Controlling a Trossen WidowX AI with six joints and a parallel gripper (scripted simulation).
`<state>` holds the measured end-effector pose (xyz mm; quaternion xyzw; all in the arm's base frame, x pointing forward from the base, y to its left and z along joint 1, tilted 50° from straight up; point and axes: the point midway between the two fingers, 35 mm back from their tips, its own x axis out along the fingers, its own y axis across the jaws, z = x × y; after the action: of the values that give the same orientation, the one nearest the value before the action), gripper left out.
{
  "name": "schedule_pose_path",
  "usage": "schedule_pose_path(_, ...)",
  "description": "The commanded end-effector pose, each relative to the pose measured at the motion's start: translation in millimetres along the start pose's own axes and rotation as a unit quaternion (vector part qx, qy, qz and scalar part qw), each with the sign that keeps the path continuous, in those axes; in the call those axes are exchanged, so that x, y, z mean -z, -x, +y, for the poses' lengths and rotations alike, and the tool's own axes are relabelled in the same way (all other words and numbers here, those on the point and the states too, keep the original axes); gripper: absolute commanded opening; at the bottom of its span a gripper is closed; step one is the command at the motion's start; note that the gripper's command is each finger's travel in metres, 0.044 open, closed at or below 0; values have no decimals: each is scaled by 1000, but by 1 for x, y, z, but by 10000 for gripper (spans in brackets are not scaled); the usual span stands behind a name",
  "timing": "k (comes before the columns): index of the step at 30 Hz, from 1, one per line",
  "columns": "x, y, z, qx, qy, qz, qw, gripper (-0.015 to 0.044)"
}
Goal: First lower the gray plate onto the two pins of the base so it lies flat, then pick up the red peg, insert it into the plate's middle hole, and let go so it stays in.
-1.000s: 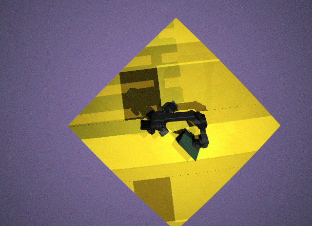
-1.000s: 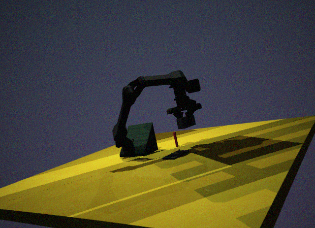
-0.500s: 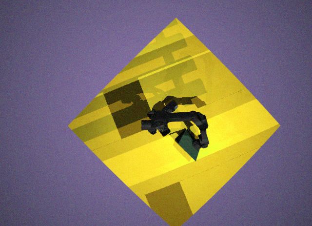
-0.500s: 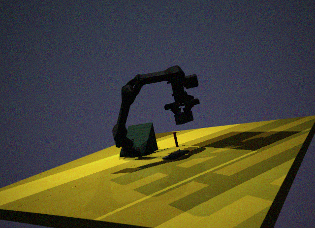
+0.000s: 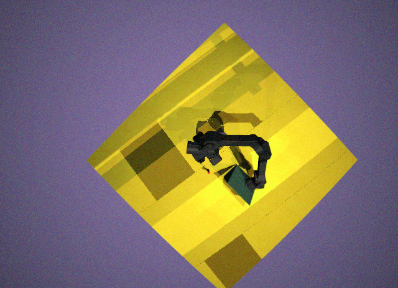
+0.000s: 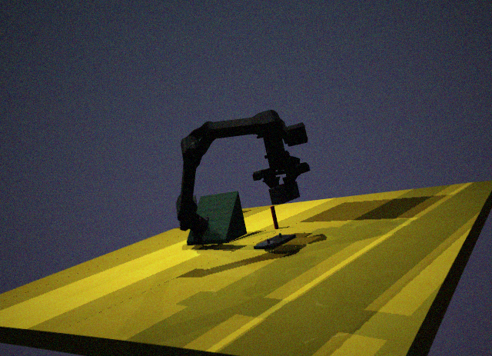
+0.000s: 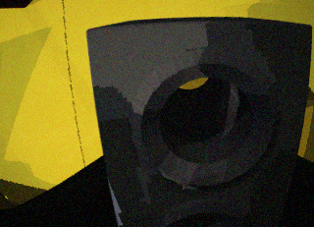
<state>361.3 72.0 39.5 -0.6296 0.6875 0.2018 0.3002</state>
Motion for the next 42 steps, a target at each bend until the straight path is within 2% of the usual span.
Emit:
schedule_pose_path(1,11,-5,-2,2,5,1,1000,0)
schedule_pose_path(28,88,-50,-2,1,22,11,1000,0)
schedule_pose_path(42,93,-52,-1,1,23,12,1000,0)
